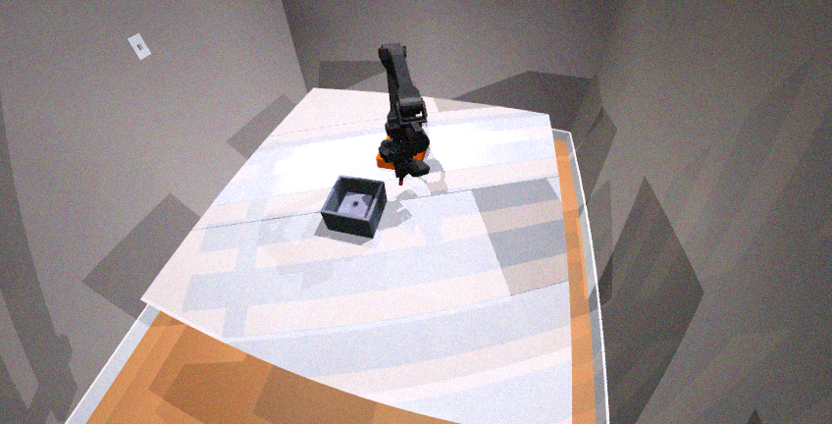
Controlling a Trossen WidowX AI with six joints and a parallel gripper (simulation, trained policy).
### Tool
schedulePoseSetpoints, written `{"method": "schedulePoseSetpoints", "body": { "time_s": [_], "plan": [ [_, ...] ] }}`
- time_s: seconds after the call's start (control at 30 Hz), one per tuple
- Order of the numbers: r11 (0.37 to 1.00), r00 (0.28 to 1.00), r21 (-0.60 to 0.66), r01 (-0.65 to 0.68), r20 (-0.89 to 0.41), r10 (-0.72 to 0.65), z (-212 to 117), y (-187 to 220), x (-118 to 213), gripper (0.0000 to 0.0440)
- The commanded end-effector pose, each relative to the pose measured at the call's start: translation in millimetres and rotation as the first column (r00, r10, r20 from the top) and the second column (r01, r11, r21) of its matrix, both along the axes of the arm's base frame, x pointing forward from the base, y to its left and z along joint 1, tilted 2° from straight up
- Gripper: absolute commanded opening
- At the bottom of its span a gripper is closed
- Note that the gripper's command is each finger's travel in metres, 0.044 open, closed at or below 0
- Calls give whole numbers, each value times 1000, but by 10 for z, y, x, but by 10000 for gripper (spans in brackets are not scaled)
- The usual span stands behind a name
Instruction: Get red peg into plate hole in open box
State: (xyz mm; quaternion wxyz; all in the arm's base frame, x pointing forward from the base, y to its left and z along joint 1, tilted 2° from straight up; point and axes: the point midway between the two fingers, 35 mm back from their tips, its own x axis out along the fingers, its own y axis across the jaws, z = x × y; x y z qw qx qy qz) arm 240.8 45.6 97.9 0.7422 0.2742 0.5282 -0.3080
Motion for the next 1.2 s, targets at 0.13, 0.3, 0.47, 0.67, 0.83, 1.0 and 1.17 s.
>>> {"method": "schedulePoseSetpoints", "body": {
  "time_s": [0.13, 0.3, 0.47, 0.67, 0.83, 1.0, 1.17],
  "plan": [
    [999, 999, -35, 18, 32, -17, 246, -217, 200, 0],
    [998, 998, -44, 49, 35, -47, 317, -408, 304, 0],
    [995, 996, -48, 83, 40, -81, 353, -597, 399, 0],
    [991, 992, -48, 122, 46, -120, 355, -821, 513, 0],
    [987, 987, -46, 154, 49, -152, 322, -1001, 604, 0],
    [983, 983, -38, 181, 47, -179, 269, -1157, 684, 2],
    [980, 980, -25, 198, 36, -197, 191, -1275, 747, 5]
  ]
}}
